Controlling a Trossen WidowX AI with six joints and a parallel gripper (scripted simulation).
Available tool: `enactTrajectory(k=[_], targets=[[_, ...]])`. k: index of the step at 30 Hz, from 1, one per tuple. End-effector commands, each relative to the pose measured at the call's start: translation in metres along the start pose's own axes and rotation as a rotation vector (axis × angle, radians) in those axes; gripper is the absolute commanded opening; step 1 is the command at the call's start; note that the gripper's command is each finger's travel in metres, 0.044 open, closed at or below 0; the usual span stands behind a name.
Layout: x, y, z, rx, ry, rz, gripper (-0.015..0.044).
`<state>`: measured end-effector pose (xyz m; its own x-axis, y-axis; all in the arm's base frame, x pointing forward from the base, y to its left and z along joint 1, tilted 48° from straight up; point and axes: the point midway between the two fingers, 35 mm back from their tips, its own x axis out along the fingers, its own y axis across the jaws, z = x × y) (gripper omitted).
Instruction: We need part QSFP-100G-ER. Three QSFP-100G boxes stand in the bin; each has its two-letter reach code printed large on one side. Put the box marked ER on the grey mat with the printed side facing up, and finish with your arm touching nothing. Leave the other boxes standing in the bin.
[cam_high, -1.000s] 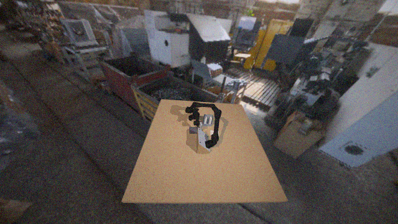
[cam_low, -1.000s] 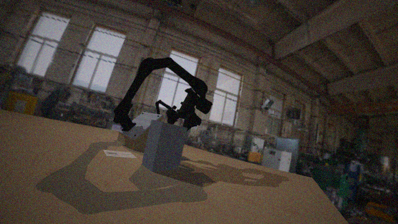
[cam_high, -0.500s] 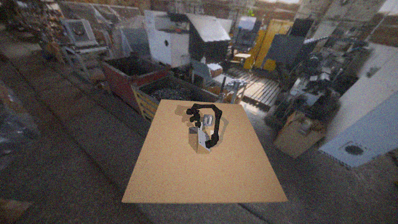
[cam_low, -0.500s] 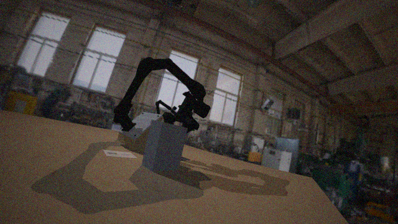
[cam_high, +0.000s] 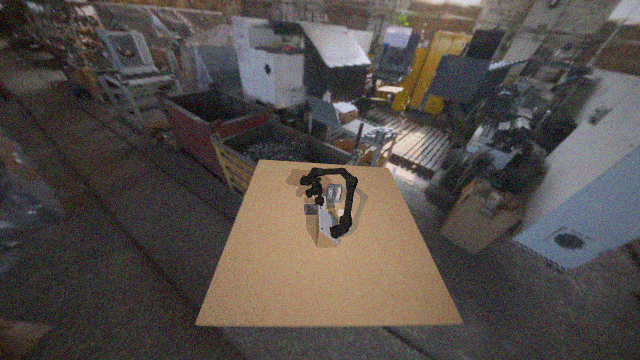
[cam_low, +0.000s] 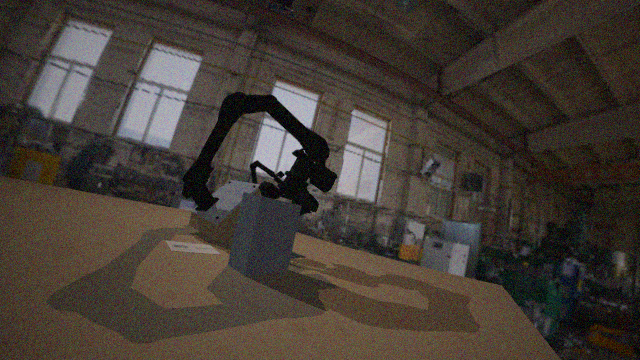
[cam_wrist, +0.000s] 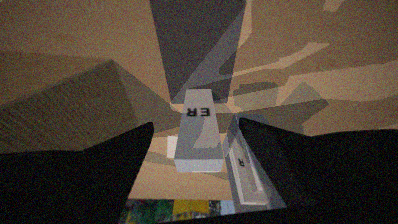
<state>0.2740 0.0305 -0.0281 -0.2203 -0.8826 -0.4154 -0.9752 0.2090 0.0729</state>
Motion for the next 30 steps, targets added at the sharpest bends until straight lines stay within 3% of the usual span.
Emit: enactTrajectory(k=[1,30], targets=[[-0.001,0.0,0.0,0.001,-0.001,0.0,0.044],[-0.043,0.005,0.017,-0.048,-0.032,-0.045,0.044]])
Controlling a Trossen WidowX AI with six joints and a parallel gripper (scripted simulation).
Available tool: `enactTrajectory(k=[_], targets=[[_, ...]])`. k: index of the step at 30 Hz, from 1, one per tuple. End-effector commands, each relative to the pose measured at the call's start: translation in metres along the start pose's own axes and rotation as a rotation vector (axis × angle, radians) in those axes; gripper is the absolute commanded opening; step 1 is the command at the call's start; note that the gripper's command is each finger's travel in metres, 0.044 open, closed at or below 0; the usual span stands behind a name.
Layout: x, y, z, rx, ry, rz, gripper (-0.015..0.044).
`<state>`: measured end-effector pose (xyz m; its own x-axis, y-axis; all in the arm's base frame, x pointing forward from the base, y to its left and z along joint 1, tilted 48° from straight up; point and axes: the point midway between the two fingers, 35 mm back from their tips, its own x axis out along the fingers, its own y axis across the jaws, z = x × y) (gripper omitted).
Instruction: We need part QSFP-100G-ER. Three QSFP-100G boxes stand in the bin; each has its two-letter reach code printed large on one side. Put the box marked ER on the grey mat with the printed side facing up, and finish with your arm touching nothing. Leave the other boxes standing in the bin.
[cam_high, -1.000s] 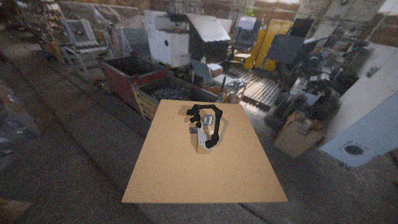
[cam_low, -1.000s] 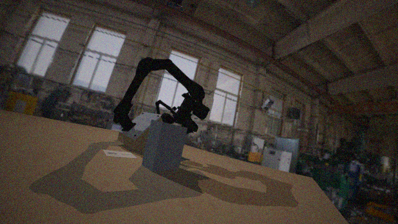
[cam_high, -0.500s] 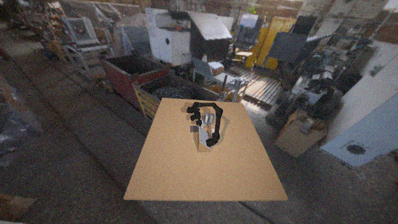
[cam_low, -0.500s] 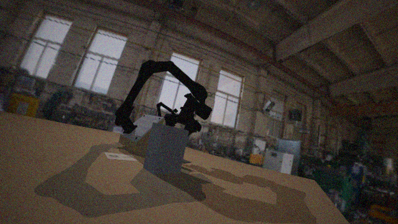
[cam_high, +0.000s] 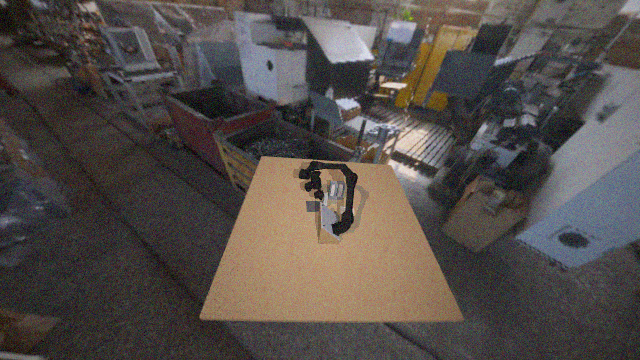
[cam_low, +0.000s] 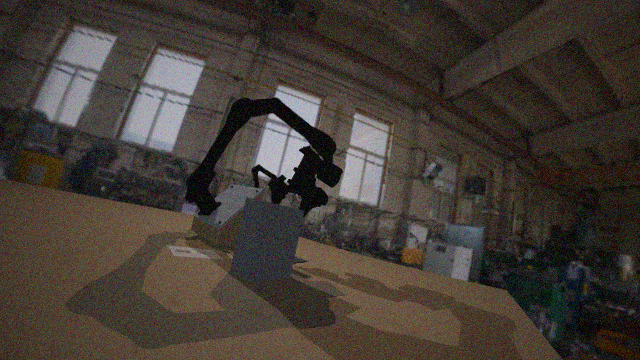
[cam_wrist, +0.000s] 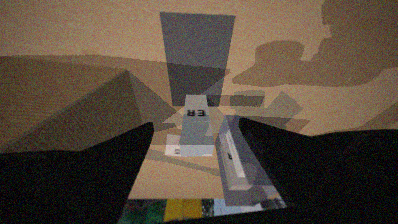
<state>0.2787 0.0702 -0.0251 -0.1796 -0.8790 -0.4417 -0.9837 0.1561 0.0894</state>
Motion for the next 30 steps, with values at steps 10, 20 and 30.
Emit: enactTrajectory(k=[10,20,30], targets=[[-0.017,0.003,0.006,-0.022,-0.016,-0.016,0.044],[-0.032,0.004,0.001,-0.022,-0.051,-0.049,0.044],[-0.046,0.007,-0.004,-0.023,-0.086,-0.079,0.044]])
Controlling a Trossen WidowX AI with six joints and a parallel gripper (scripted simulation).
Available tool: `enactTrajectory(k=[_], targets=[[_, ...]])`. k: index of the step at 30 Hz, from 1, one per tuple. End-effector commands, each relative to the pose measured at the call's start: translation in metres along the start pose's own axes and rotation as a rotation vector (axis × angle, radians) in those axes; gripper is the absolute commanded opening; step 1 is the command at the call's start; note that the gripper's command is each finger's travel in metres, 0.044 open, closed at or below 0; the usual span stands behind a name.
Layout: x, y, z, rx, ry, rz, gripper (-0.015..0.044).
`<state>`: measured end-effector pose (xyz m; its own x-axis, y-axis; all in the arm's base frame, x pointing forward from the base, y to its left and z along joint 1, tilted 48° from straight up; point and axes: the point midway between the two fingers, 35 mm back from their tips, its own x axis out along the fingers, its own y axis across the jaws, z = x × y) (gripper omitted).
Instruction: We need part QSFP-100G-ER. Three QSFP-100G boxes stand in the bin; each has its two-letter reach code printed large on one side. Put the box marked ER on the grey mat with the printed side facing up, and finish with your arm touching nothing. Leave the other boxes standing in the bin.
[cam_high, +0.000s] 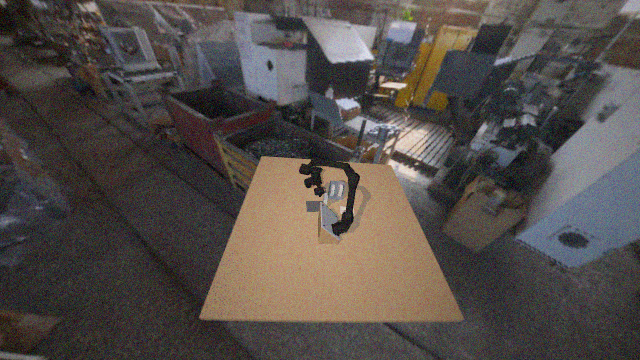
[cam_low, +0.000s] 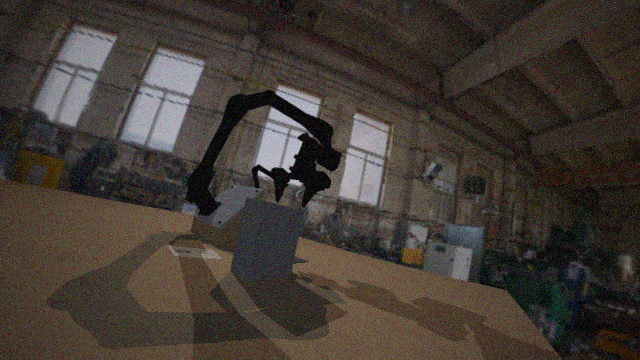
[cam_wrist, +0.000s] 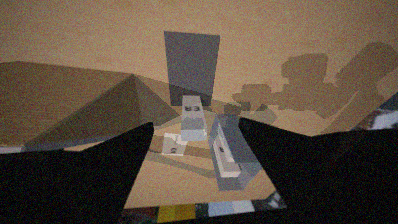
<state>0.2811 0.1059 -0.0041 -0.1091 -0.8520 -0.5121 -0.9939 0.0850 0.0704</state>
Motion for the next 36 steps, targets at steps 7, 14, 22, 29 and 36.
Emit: enactTrajectory(k=[7,14,22,29,36], targets=[[0.002,-0.001,-0.012,0.008,-0.042,0.007,0.0282],[0.007,-0.001,-0.03,0.025,-0.107,0.014,0.0241],[0.013,0.001,-0.049,0.045,-0.179,0.015,0.0241],[0.017,0.002,-0.058,0.05,-0.209,0.013,0.0241],[0.02,0.001,-0.057,0.05,-0.209,0.013,0.0241]])
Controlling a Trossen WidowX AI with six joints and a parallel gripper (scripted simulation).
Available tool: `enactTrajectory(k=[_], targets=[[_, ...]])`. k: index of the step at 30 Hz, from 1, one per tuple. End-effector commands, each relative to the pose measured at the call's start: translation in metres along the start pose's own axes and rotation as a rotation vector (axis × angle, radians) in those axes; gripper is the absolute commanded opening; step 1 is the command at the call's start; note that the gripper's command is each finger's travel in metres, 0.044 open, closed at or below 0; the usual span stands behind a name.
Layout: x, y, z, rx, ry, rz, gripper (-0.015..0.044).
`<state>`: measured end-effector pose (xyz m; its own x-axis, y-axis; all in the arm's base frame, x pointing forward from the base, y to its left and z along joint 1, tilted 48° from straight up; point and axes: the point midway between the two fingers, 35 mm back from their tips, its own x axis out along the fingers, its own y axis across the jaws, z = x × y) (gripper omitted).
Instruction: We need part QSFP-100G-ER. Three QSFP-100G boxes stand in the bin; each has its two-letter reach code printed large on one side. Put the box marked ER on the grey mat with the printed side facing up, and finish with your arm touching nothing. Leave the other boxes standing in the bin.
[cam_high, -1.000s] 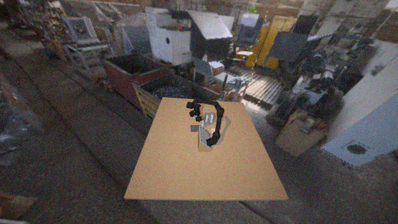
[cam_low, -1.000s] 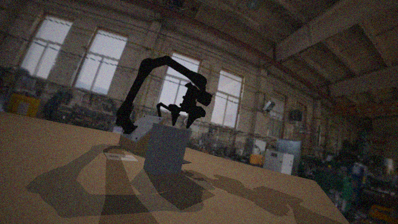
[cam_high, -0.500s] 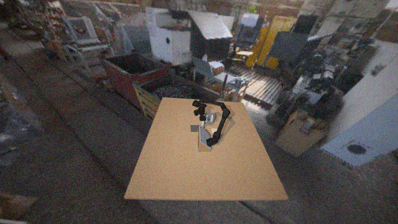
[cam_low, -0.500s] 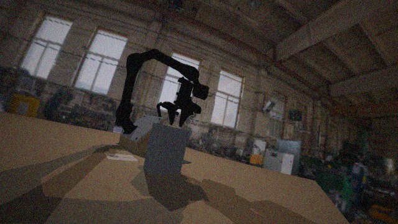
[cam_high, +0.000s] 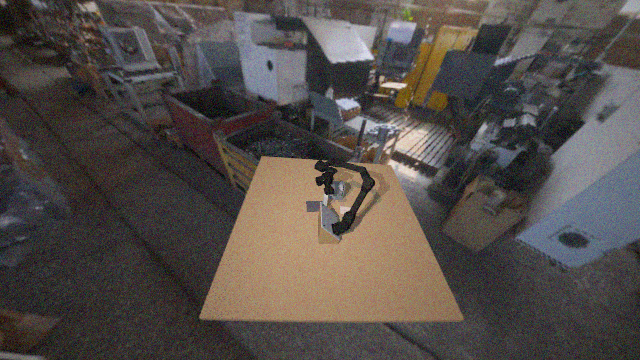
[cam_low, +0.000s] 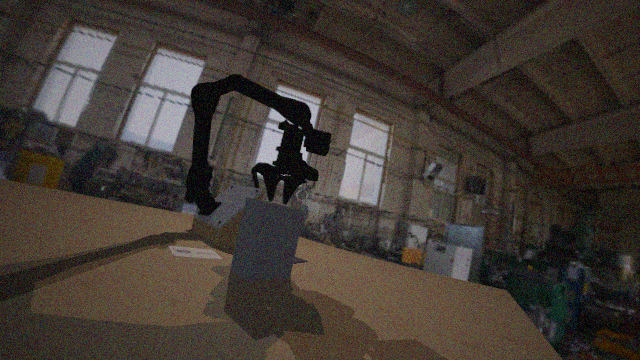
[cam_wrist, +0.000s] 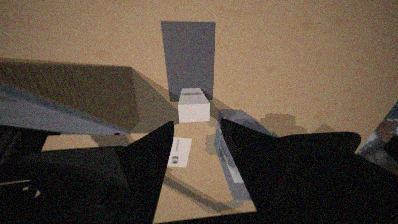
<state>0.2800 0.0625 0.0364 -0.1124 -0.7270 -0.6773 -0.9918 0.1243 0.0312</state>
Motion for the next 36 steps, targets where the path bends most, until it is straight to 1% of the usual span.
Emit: enactTrajectory(k=[1,21,27,36], targets=[[0.005,0.001,-0.001,-0.004,-0.001,0.006,0.0241],[0.038,0.001,-0.001,-0.004,0.0,0.005,0.0241],[0.04,0.001,-0.001,-0.004,0.0,0.005,0.0241],[0.038,0.001,0.0,0.0,-0.004,0.006,0.0181]])
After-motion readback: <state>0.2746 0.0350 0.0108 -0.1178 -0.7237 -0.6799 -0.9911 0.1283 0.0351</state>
